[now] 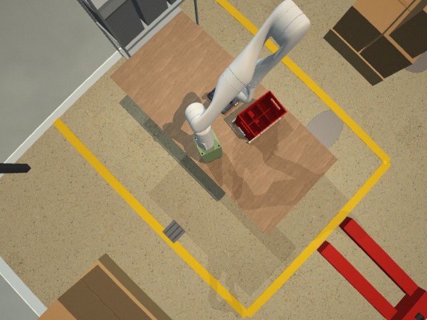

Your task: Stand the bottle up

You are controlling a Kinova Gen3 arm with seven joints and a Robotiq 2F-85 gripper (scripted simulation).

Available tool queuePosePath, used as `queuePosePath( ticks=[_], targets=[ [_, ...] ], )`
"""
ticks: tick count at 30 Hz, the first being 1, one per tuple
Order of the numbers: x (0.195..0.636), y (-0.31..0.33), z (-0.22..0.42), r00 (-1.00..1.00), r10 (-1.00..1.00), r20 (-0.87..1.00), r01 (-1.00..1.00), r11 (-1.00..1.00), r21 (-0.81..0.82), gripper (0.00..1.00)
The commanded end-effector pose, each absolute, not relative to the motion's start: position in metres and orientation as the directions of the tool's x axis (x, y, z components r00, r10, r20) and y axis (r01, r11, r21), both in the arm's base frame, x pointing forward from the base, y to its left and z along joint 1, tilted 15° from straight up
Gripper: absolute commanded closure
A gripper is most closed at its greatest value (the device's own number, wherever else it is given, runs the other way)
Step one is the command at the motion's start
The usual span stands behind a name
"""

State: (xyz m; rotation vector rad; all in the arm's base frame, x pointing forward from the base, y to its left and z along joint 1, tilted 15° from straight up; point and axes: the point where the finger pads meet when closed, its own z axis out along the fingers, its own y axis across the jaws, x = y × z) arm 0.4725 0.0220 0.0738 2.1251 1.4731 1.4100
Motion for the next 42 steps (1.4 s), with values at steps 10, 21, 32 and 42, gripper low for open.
queuePosePath(
  ticks=[10,21,32,42],
  targets=[
    [0.473,0.022,0.074,0.050,0.808,0.586,0.620,-0.485,0.616,0.00],
    [0.473,0.022,0.074,0.048,0.809,0.586,0.621,-0.483,0.617,0.00],
    [0.468,0.044,0.075,-0.050,0.831,0.555,0.659,-0.390,0.643,0.00],
    [0.454,0.084,0.074,-0.259,0.841,0.476,0.698,-0.178,0.694,0.00]
  ],
)
